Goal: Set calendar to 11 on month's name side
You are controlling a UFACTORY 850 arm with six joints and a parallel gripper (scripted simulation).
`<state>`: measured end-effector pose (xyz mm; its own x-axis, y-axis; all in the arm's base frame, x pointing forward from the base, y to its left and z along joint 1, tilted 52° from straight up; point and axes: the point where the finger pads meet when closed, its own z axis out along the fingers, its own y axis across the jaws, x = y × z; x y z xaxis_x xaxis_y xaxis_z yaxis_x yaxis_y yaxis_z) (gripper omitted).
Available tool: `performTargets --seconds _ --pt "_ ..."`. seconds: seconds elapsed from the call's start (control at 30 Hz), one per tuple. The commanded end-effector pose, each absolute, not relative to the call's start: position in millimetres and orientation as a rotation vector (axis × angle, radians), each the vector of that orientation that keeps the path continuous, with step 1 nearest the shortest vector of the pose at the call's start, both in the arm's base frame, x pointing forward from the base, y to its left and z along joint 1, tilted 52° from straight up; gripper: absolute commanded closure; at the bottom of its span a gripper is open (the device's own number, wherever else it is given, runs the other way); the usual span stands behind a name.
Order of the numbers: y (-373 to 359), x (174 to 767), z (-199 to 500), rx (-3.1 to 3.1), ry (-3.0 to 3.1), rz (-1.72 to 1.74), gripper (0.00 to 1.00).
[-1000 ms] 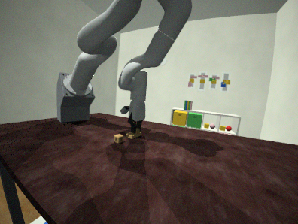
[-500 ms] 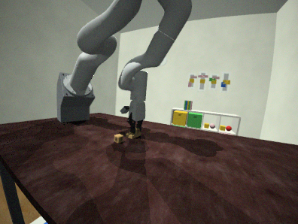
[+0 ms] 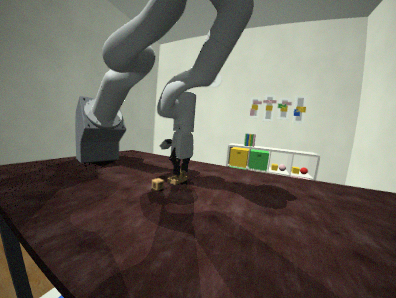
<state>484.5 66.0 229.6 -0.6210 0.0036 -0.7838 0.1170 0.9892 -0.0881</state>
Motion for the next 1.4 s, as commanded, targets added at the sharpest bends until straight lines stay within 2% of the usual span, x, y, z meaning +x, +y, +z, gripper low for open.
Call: performTargets --seconds 0.0,0.43,0.77,0.8,1.37 --pt "69 469 242 0.084 2.236 -0.163 0.51" --pt "77 428 275 0.084 2.236 -0.163 0.51" --pt "78 421 280 0.084 2.236 -0.163 0.51" --pt "78 421 280 0.084 2.236 -0.163 0.00" --pt "78 421 280 0.084 2.236 -0.163 0.00"
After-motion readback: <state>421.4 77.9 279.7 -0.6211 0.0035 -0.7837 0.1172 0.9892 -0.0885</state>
